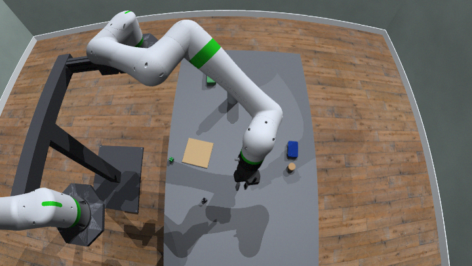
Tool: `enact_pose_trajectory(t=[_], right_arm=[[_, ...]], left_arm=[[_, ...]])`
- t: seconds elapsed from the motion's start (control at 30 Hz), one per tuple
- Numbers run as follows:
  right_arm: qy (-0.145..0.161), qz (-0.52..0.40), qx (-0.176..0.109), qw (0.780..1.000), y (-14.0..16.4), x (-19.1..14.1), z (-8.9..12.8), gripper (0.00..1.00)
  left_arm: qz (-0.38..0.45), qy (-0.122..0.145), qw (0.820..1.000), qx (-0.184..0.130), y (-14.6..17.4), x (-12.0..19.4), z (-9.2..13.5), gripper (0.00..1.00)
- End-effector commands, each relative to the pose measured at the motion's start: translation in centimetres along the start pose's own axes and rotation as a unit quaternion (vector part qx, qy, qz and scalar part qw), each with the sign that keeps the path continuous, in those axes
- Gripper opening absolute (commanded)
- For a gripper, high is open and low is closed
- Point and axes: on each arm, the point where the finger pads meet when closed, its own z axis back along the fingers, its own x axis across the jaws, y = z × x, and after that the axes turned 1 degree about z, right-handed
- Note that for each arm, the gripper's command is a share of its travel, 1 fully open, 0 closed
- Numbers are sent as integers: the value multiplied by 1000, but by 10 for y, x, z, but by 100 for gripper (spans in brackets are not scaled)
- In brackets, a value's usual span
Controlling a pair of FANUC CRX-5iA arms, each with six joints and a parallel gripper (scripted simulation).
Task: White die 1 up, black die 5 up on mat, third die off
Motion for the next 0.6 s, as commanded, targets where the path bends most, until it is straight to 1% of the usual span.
enact_pose_trajectory(t=[0.0, 0.07, 0.1, 0.17, 0.27, 0.37, 0.4, 0.57], right_arm=[[0, 0, -1, 1000, 0, 0, 1, 100], [0, 0, -1, 1000, 0, 0, 1, 100], [0, 0, -1, 1000, 0, 0, 1, 100], [0, 0, -1, 1000, 0, 0, 1, 100], [0, 0, -1, 1000, 0, 0, 1, 100], [0, 0, -1, 1000, 0, 0, 1, 100], [0, 0, -1, 1000, 0, 0, 1, 100], [0, 0, -1, 1000, 0, 0, 1, 100]], left_arm=[[28, 41, 997, -54, -16, -29, 3, 70], [46, 73, 994, -71, -28, -50, 8, 70], [53, 84, 992, -77, -32, -58, 11, 70], [53, 84, 992, -77, -32, -58, 11, 70], [65, 104, 989, -85, -38, -71, 15, 70], [67, 108, 988, -86, -39, -74, 16, 70], [67, 108, 988, -86, -39, -74, 16, 100], [67, 108, 988, -86, -39, -74, 16, 100]])
